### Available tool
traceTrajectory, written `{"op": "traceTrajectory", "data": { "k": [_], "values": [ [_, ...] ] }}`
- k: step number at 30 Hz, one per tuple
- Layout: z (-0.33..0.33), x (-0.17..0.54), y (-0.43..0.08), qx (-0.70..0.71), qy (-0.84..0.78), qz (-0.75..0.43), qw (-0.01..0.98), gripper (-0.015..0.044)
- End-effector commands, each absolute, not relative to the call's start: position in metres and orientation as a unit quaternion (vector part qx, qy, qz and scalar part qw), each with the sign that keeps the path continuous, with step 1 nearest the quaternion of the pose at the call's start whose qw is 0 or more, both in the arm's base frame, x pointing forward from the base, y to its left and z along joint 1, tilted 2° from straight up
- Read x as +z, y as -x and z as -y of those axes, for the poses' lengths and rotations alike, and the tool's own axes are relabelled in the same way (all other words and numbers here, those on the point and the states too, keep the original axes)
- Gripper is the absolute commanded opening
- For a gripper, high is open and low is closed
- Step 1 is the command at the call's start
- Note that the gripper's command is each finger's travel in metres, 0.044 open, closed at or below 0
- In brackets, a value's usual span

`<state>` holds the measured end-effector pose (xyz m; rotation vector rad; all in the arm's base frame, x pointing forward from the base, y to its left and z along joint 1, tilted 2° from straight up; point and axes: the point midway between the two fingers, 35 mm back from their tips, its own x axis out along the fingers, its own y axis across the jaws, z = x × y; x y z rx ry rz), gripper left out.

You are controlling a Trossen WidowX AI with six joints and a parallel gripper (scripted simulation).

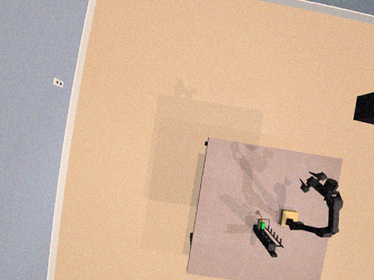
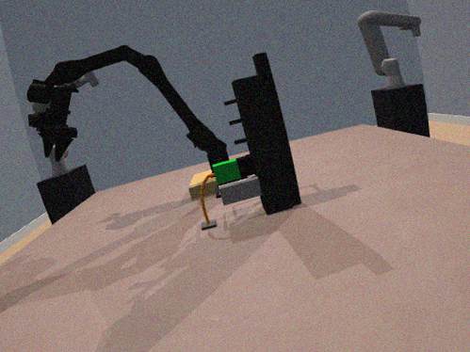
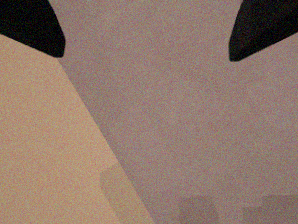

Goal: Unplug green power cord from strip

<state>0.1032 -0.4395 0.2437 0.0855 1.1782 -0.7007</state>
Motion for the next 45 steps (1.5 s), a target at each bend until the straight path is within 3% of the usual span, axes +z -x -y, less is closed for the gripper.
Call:
{"op": "traceTrajectory", "data": {
  "k": [1, 9, 16, 25, 41, 45],
  "values": [
    [0.438, 0.243, -0.106, -0.324, -0.043, -0.543, 0.774, 0.0374],
    [0.368, 0.219, -0.206, -0.327, -0.177, -0.514, 0.773, 0.0164],
    [0.29, 0.198, -0.268, -0.333, -0.278, -0.509, 0.744, 0.016],
    [0.189, 0.173, -0.308, -0.356, -0.374, -0.514, 0.685, 0.016],
    [0.016, 0.13, -0.293, -0.454, -0.471, -0.512, 0.557, 0.016],
    [0.005, 0.127, -0.288, -0.463, -0.474, -0.509, 0.549, 0.016]
  ]
}}
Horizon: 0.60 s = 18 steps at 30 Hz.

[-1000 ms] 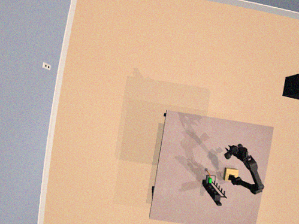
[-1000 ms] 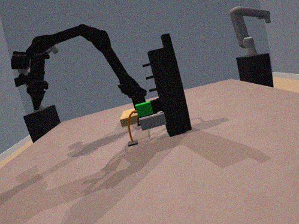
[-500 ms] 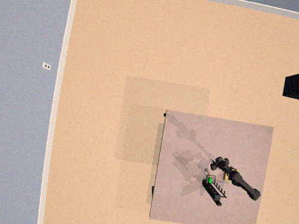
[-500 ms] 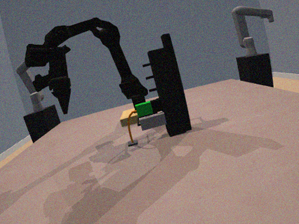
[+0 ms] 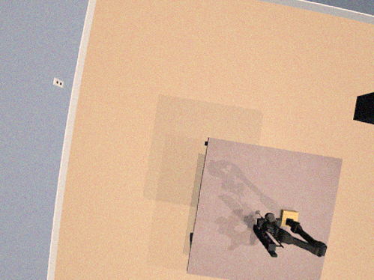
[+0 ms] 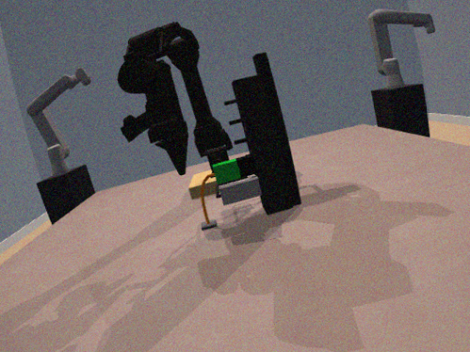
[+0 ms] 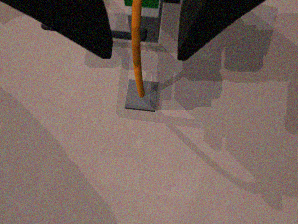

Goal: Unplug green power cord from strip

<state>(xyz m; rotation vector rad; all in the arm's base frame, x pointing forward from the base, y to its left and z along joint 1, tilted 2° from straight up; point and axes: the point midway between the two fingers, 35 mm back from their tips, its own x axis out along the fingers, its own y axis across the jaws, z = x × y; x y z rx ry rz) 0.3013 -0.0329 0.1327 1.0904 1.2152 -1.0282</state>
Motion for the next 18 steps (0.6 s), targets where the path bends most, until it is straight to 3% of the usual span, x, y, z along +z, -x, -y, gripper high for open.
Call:
{"op": "traceTrajectory", "data": {
  "k": [1, 18],
  "values": [
    [0.005, 0.127, -0.288, -0.463, -0.474, -0.509, 0.549, 0.016],
    [-0.009, 0.126, -0.288, -0.463, -0.475, -0.51, 0.548, 0.016]
  ]
}}
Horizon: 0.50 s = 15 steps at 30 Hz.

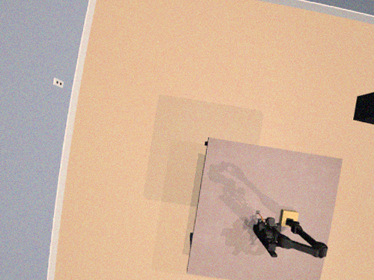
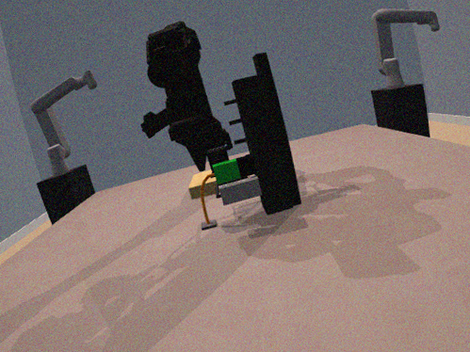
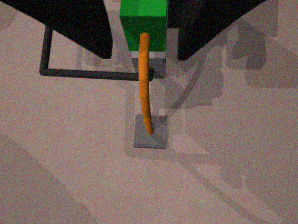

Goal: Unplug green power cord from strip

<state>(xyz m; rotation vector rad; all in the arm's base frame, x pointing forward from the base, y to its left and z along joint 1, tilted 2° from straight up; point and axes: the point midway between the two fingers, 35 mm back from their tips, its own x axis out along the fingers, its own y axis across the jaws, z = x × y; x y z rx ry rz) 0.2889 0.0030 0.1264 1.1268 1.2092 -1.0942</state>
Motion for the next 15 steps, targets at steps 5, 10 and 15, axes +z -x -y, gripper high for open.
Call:
{"op": "traceTrajectory", "data": {
  "k": [5, 10, 15],
  "values": [
    [-0.017, 0.126, -0.286, -0.463, -0.475, -0.51, 0.548, 0.016],
    [-0.025, 0.126, -0.285, -0.462, -0.475, -0.51, 0.548, 0.016],
    [-0.033, 0.126, -0.283, -0.462, -0.475, -0.51, 0.548, 0.016]
  ]
}}
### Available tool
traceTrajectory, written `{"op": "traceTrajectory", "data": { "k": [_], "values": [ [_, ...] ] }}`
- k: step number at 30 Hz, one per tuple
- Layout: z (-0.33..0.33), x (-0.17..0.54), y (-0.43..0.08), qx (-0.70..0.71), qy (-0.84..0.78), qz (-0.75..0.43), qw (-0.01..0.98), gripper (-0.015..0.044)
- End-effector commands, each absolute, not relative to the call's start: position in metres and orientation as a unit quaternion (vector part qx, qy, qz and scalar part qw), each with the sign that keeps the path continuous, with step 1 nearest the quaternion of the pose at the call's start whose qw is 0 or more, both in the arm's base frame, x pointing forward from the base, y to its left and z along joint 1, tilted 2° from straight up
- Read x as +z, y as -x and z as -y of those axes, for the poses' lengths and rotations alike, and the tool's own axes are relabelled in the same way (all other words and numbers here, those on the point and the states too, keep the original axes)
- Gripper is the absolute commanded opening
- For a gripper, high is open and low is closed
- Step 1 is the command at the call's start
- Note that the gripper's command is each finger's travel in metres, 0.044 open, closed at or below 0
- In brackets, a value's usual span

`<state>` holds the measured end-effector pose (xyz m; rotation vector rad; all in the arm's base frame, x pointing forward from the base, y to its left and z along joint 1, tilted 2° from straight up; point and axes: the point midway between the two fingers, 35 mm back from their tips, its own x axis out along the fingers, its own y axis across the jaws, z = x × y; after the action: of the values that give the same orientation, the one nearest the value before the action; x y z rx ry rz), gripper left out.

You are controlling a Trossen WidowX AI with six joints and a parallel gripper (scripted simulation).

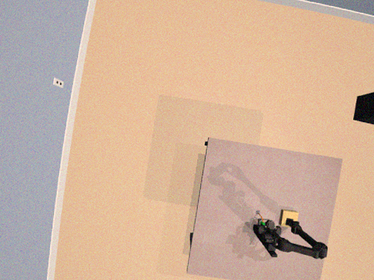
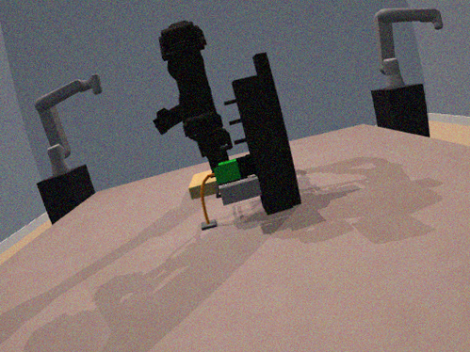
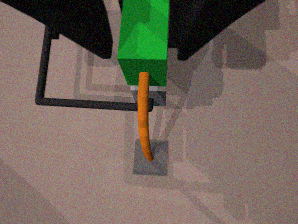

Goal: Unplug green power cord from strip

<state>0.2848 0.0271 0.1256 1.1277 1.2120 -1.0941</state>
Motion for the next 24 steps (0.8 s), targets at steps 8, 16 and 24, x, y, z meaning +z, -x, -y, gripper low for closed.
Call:
{"op": "traceTrajectory", "data": {
  "k": [8, 16, 24],
  "values": [
    [-0.035, 0.122, -0.283, -0.462, -0.475, -0.51, 0.548, 0.016],
    [-0.035, 0.114, -0.283, -0.462, -0.475, -0.51, 0.548, 0.016],
    [-0.035, 0.116, -0.283, -0.461, -0.476, -0.512, 0.547, 0.0035]
  ]
}}
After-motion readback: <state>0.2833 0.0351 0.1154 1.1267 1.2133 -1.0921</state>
